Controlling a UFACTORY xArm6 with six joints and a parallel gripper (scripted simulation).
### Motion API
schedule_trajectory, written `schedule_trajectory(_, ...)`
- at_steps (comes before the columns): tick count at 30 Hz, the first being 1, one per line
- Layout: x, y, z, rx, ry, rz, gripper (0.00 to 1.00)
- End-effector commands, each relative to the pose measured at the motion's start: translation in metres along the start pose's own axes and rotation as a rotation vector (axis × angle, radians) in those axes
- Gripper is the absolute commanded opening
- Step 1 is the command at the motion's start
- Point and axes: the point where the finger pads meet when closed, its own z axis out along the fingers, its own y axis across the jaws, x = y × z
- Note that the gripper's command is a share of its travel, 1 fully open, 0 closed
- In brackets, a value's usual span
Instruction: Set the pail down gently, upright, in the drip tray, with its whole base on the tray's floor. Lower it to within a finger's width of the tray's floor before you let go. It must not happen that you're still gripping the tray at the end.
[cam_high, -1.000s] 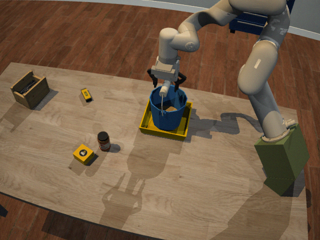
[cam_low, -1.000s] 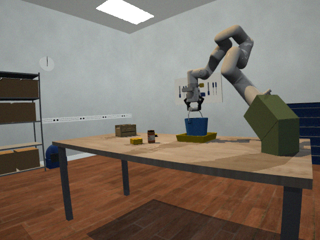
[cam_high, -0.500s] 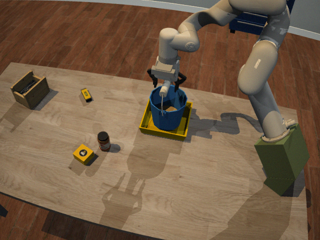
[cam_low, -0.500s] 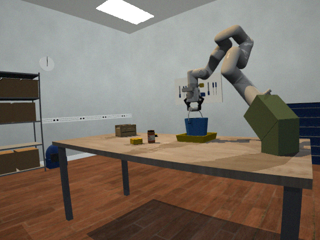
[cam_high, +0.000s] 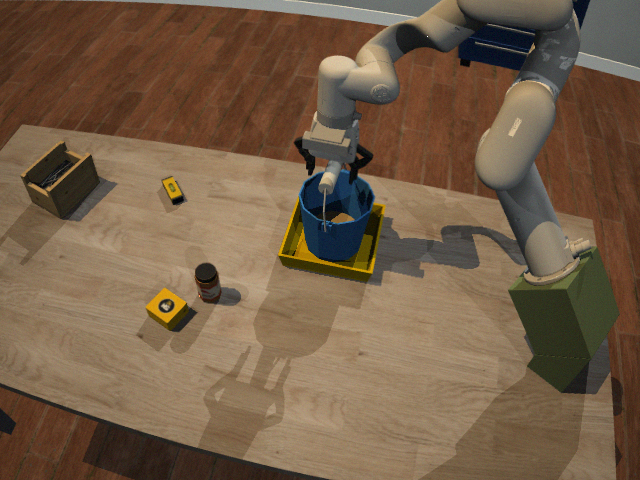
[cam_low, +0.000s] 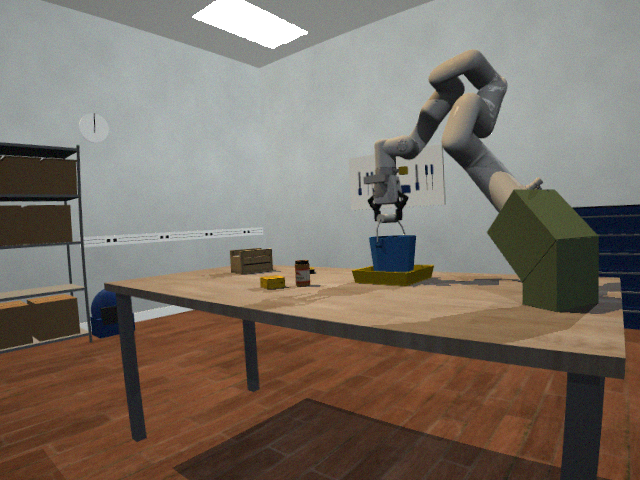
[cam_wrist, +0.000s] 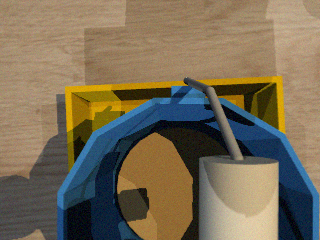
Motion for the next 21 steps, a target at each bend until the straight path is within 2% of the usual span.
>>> schedule_trajectory(1, 0.0, 0.001, -0.002, -0.003, 0.0, 0.001, 1.0)
schedule_trajectory(14, 0.0, 0.001, -0.014, -0.003, 0.0, 0.001, 1.0)
schedule_trajectory(21, 0.0, 0.001, -0.029, -0.003, 0.0, 0.001, 1.0)
